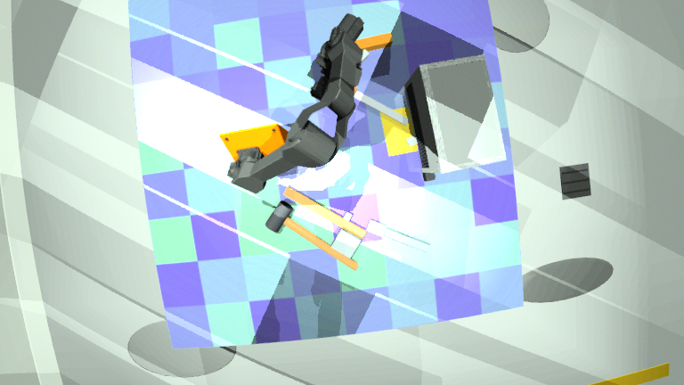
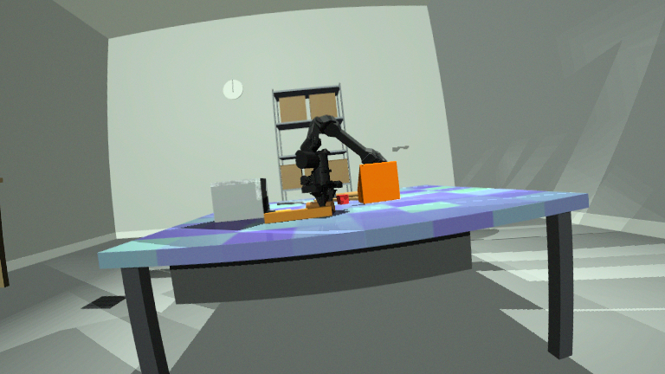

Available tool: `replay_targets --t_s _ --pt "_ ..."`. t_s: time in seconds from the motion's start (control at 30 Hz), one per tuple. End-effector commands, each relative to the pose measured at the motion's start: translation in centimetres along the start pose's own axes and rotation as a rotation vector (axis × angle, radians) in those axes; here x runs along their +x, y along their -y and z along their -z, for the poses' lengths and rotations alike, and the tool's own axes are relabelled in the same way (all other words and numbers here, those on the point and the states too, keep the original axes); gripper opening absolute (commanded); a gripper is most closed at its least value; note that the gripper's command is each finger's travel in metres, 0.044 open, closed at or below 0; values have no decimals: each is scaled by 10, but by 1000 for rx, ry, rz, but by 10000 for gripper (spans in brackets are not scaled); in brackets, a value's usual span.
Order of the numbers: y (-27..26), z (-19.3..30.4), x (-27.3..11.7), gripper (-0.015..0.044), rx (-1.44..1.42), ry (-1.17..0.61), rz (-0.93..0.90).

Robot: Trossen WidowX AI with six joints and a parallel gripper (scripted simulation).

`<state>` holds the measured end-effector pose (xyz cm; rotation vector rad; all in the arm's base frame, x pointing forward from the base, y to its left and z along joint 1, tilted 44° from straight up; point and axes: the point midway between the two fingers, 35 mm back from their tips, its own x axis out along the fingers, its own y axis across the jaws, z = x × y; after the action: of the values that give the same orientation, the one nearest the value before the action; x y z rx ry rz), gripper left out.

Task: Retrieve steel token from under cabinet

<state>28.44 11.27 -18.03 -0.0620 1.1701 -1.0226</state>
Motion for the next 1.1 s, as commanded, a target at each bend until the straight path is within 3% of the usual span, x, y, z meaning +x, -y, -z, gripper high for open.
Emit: replay_targets --t_s 0.0,1.07 --pt "-1 -10 0 0 6 1 -2" --pt "-1 -80 0 0 7 5 0"
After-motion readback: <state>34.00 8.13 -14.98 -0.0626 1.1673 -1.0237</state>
